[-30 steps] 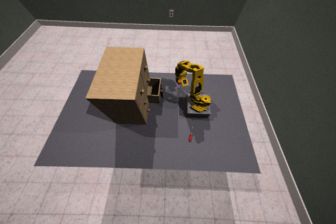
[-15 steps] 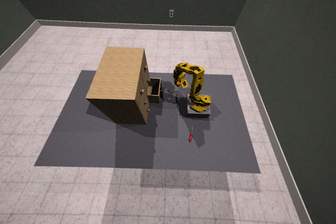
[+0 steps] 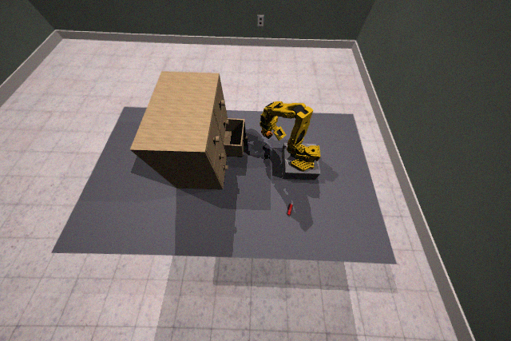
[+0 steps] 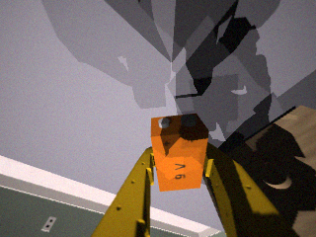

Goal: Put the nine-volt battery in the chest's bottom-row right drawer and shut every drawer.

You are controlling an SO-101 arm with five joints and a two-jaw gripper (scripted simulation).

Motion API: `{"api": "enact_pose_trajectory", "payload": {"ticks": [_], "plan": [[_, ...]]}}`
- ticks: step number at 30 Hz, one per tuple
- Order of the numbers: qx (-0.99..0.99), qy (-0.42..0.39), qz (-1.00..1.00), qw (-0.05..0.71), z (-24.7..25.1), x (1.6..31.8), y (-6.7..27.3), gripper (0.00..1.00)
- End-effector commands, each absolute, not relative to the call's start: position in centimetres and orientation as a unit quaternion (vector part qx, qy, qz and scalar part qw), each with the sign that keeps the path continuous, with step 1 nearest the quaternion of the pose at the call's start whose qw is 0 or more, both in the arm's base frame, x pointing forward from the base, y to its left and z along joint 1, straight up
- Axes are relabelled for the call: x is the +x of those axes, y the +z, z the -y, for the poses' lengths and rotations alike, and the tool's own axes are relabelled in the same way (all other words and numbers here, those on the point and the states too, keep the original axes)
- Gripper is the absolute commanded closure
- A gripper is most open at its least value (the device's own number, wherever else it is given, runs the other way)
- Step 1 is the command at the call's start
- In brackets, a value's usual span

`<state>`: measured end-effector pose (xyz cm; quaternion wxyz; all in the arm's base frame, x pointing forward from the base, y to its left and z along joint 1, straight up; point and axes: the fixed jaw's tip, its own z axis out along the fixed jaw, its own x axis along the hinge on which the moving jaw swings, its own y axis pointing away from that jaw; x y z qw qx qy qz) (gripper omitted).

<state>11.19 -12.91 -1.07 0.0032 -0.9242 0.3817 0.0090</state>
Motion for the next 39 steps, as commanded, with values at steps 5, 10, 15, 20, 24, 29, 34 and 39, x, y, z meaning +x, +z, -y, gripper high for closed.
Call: {"api": "enact_pose_trajectory", "payload": {"ticks": [5, 10, 15, 20, 24, 29, 34, 39], "plan": [[-0.951, 0.001, -0.309, 0.001, 10.6, 12.2, -0.9, 1.0], [-0.955, 0.002, -0.298, 0.001, 10.2, 12.4, -0.9, 1.0], [-0.971, 0.002, -0.24, 0.001, 8.5, 13.3, -0.9, 1.0], [-0.983, 0.002, -0.182, 0.0, 6.8, 14.0, -0.9, 1.0], [-0.985, 0.002, -0.17, 0.0, 6.4, 14.1, -0.9, 1.0], [-0.985, -0.014, -0.17, -0.003, 6.4, 14.1, -0.3, 1.0], [-0.985, -0.041, -0.17, -0.008, 6.4, 14.1, 0.6, 1.0], [-0.984, -0.062, -0.169, -0.013, 6.4, 14.1, 1.2, 1.0]]}}
